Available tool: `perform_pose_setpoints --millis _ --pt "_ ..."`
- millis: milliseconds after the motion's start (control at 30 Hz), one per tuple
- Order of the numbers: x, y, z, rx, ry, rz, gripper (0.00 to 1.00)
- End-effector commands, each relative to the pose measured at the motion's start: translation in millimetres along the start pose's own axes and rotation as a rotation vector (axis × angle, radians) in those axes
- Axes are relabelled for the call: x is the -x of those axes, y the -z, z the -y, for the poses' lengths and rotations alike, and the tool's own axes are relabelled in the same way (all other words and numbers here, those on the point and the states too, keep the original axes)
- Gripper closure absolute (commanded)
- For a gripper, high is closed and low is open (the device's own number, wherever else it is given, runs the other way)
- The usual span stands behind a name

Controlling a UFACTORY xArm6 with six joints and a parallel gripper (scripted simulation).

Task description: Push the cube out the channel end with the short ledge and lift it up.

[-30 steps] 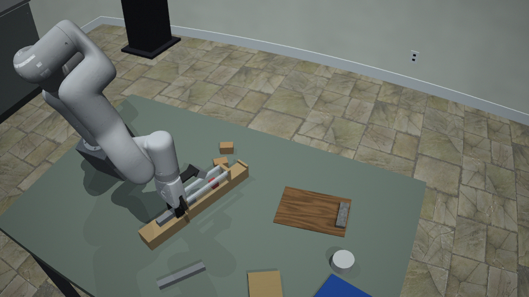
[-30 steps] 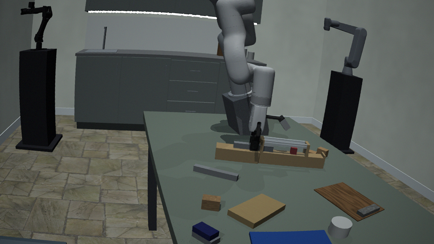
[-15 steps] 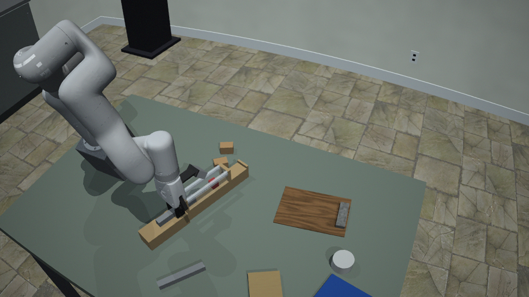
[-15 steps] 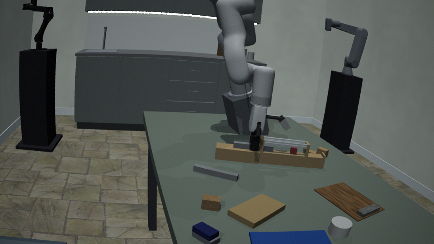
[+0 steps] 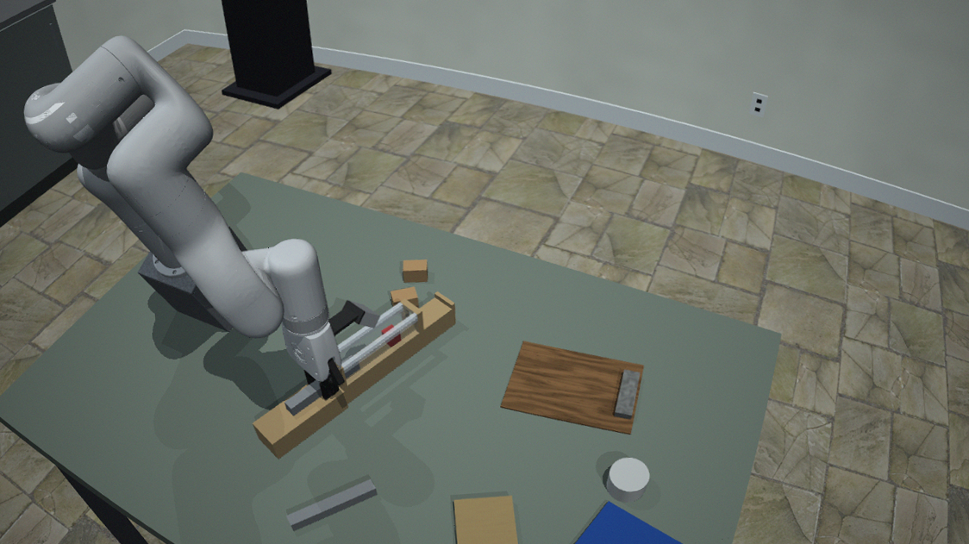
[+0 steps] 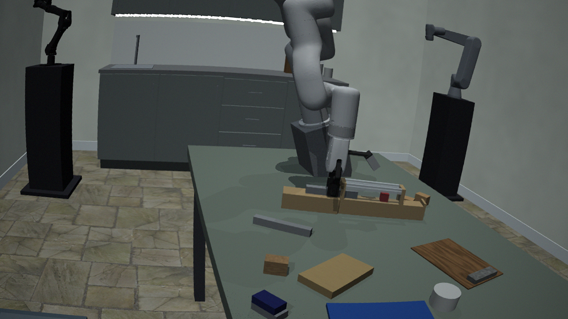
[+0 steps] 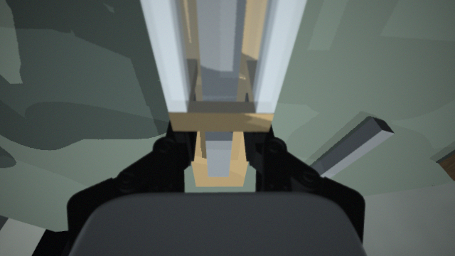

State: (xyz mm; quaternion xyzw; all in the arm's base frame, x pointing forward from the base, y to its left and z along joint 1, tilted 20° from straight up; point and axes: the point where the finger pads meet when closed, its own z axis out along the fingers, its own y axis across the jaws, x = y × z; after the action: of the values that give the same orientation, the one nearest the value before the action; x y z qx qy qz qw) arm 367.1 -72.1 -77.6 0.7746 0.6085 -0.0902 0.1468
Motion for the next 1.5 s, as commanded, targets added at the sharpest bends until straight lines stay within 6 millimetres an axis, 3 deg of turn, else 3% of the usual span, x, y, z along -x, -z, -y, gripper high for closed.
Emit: perform_pose_setpoints --millis 0,167,233,367,833,900,967,1133,1300,1367,1400,1467 --pt "-0.2 12.9 -1.4 0.003 0.000 -0.001 0.62" --pt "-0.2 50.4 -1.2 0.003 0.000 -0.001 0.62" --pt "-0.2 50.4 -1.2 0.003 0.000 -0.001 0.62" --pt "-0.2 69.0 -1.2 0.003 0.000 -0.001 0.62" --pt "0.3 70.2 -2.2 0.003 -0.002 -0.001 0.62" --pt "9.7 70.2 -21.9 0.004 -0.031 0.003 0.62" --pt "35.3 70.3 -65.2 0.005 -0.101 0.008 0.62" --pt "70.9 72.6 -97.6 0.003 -0.271 0.000 0.62" --pt "107.3 73.1 -139.4 0.003 -0.280 -0.001 0.62" --pt "107.3 73.1 -139.4 0.003 -0.280 -0.001 0.62" --pt "126.4 71.4 -164.3 0.003 -0.280 -0.001 0.62" --pt "130.0 70.6 -169.6 0.003 -0.280 -0.001 0.62"
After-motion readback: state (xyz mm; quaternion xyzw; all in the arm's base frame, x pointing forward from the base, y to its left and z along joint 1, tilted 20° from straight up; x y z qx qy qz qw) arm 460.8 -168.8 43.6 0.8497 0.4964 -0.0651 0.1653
